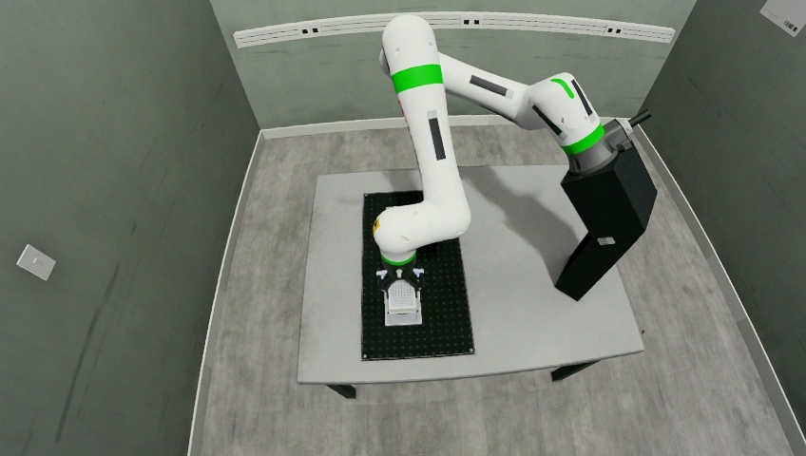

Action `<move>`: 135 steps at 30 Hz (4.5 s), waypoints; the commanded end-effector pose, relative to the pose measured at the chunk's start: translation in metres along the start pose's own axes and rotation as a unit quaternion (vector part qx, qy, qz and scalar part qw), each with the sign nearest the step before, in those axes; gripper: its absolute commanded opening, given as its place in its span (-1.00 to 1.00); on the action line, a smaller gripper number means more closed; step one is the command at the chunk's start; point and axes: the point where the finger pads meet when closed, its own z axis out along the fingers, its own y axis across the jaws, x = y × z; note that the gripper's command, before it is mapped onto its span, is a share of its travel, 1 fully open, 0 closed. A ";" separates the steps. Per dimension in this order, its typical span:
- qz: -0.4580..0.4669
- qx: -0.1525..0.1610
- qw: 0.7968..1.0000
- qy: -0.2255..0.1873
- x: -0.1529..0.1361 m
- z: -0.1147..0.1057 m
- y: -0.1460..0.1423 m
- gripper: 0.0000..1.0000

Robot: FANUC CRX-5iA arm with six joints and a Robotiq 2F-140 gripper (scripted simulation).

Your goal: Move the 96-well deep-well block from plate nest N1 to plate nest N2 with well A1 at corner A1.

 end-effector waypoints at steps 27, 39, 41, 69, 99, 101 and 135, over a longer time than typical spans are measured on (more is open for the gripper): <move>-0.025 0.001 1.000 0.000 0.010 -0.011 0.000 -0.80; -0.025 0.000 1.000 0.000 0.050 -0.011 0.002 -0.80; -0.025 0.000 1.000 0.000 0.050 -0.011 0.002 -0.80; -0.025 0.000 1.000 0.000 0.136 -0.011 0.005 -0.80; -0.025 0.000 1.000 0.000 0.223 -0.011 0.009 -0.80; -0.025 0.000 1.000 0.000 0.230 -0.011 0.010 -0.80; -0.025 0.000 1.000 0.000 0.330 -0.011 0.014 -0.80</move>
